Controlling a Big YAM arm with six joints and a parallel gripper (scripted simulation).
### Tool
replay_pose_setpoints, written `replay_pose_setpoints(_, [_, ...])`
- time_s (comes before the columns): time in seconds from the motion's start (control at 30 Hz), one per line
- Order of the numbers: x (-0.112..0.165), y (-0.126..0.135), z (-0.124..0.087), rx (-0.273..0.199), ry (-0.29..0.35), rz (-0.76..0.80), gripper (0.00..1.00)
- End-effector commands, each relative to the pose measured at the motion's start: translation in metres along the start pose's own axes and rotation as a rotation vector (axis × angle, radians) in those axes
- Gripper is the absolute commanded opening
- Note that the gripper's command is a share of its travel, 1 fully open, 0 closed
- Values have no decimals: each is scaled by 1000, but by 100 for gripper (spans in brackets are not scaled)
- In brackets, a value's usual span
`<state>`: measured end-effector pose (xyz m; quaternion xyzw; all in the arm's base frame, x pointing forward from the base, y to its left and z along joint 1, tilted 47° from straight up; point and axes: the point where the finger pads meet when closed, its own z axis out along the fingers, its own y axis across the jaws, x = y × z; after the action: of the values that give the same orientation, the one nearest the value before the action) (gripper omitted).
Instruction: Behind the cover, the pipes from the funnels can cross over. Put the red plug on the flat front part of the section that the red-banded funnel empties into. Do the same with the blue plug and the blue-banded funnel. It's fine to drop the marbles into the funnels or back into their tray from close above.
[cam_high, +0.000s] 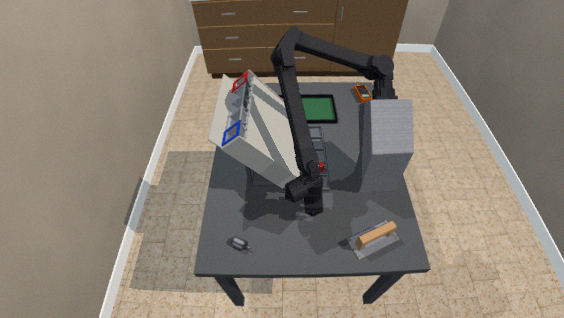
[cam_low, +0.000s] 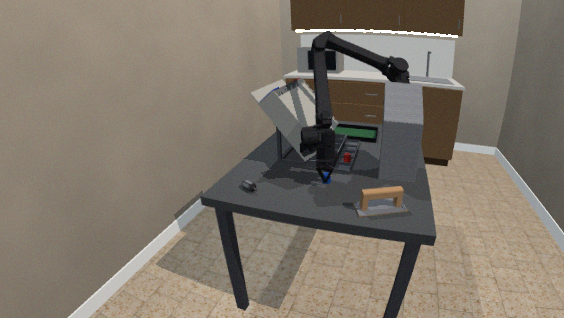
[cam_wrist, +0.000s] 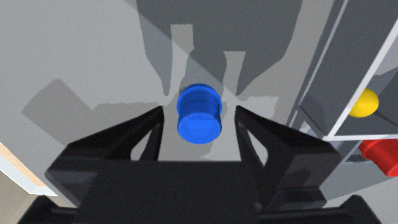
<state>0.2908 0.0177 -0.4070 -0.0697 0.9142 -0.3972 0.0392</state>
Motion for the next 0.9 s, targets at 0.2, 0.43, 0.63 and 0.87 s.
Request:
replay_pose_setpoints(0.2, [-24, 2, -8, -15, -35, 27, 63])
replay_pose_setpoints(0.43, [-23, 2, -8, -15, -35, 27, 63])
replay_pose_setpoints(0.63, [-23, 1, -8, -11, -25, 21, 63])
replay_pose_setpoints(0.87, [-21, -1, -8, -9, -19, 17, 63])
